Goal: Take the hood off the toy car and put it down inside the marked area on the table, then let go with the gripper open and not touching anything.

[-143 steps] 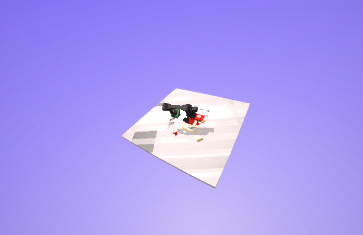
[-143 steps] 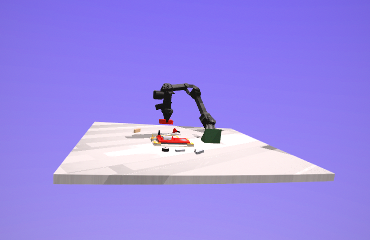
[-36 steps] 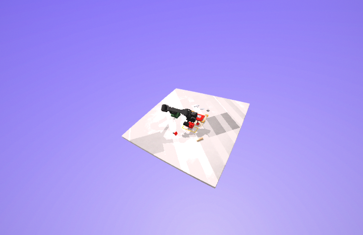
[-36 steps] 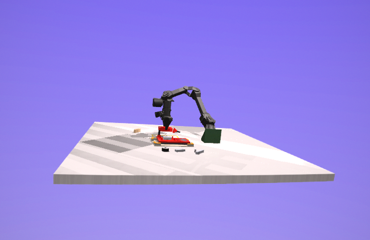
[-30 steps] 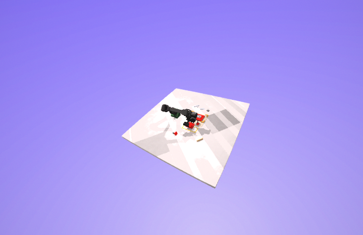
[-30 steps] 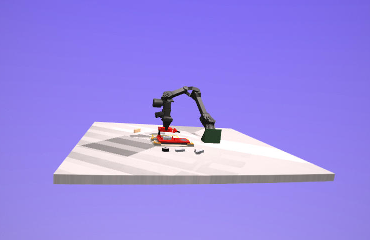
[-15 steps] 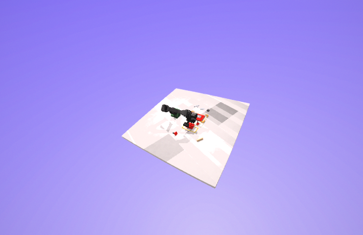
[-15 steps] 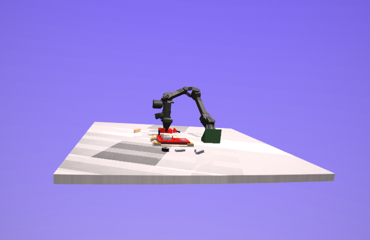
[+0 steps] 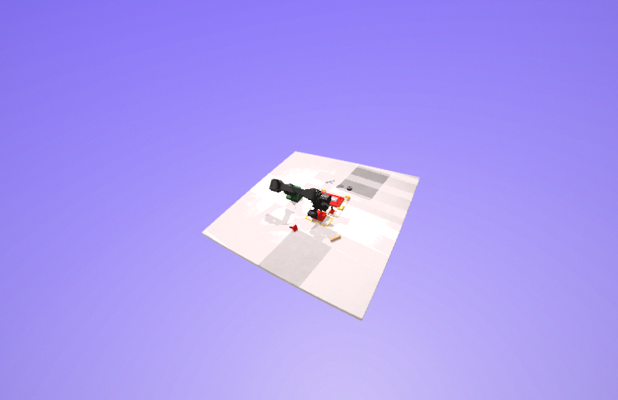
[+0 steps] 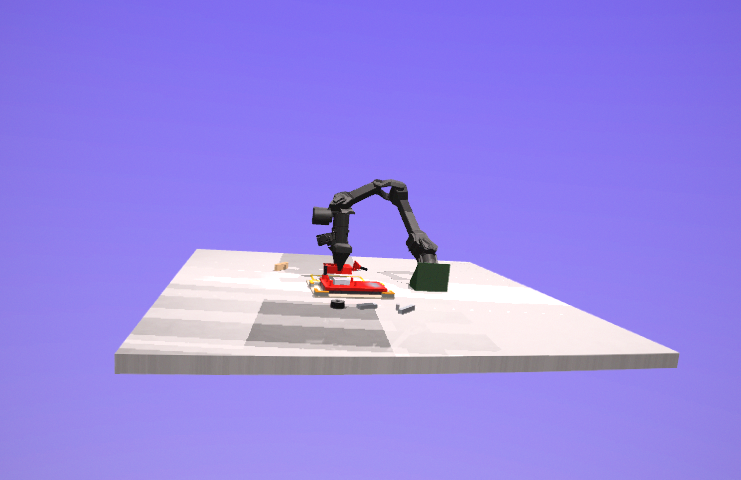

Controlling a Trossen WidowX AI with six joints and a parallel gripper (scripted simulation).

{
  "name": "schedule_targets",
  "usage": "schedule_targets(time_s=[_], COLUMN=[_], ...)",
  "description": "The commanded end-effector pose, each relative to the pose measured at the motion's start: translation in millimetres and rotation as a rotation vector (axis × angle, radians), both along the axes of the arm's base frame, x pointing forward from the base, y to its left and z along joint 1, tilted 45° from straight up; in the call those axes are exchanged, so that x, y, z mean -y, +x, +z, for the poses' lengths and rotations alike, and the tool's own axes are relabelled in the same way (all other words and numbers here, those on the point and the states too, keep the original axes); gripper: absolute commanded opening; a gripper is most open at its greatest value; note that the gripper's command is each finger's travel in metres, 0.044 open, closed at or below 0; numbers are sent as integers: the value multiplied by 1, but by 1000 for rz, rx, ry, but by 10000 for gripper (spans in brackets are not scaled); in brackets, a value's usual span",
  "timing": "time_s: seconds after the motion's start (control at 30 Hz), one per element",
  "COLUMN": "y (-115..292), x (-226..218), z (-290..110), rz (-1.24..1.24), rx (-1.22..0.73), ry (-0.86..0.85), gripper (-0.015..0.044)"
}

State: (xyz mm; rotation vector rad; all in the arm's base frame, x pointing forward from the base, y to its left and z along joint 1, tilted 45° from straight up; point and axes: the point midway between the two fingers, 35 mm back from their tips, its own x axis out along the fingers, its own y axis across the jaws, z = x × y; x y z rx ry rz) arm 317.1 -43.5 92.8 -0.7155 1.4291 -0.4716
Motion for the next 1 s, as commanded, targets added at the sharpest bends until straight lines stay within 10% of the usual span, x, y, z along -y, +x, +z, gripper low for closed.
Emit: schedule_targets(time_s=[0.0,0.97], y=[-1,0], x=[2,11], z=[-2,-11], rz=[3,3], rx=[-5,-5], ry=[-7,-7], gripper=[0,0])
